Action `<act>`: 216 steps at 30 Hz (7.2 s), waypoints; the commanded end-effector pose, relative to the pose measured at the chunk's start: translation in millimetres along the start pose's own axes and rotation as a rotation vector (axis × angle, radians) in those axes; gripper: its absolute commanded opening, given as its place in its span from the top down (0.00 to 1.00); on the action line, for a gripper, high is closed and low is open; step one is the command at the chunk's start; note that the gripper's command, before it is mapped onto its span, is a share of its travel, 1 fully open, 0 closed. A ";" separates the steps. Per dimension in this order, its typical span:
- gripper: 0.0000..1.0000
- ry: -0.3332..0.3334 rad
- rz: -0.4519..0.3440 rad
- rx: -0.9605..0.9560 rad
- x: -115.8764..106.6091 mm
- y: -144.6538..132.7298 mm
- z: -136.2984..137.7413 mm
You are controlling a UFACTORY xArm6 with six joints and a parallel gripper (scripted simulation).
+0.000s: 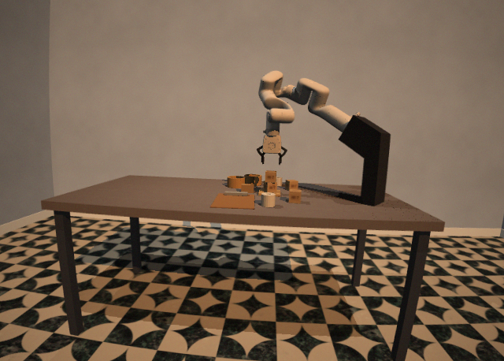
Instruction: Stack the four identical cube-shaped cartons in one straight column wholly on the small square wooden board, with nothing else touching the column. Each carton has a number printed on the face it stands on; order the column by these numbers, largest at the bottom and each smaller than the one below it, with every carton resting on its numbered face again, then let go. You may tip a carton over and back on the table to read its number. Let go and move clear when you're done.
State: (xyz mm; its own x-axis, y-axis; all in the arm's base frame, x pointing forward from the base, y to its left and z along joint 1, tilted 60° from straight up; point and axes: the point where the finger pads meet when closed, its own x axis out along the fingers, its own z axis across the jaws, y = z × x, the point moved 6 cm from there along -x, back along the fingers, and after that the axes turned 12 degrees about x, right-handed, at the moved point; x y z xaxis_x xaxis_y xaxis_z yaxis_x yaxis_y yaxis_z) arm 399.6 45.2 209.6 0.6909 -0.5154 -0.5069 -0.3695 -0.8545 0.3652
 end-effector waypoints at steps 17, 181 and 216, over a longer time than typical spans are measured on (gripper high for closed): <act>0.00 0.077 -0.060 -0.037 1.5 -3.8 -39.6; 0.00 0.459 -0.461 -1.207 -55.7 46.2 -57.1; 0.00 0.459 -0.461 -1.207 -55.7 46.2 -57.1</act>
State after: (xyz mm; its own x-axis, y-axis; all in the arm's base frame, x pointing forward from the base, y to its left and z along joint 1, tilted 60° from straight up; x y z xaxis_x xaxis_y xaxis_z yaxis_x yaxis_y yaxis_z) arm 379.4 37.5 298.7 0.8298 0.0697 -0.5537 0.5532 -0.2329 0.7998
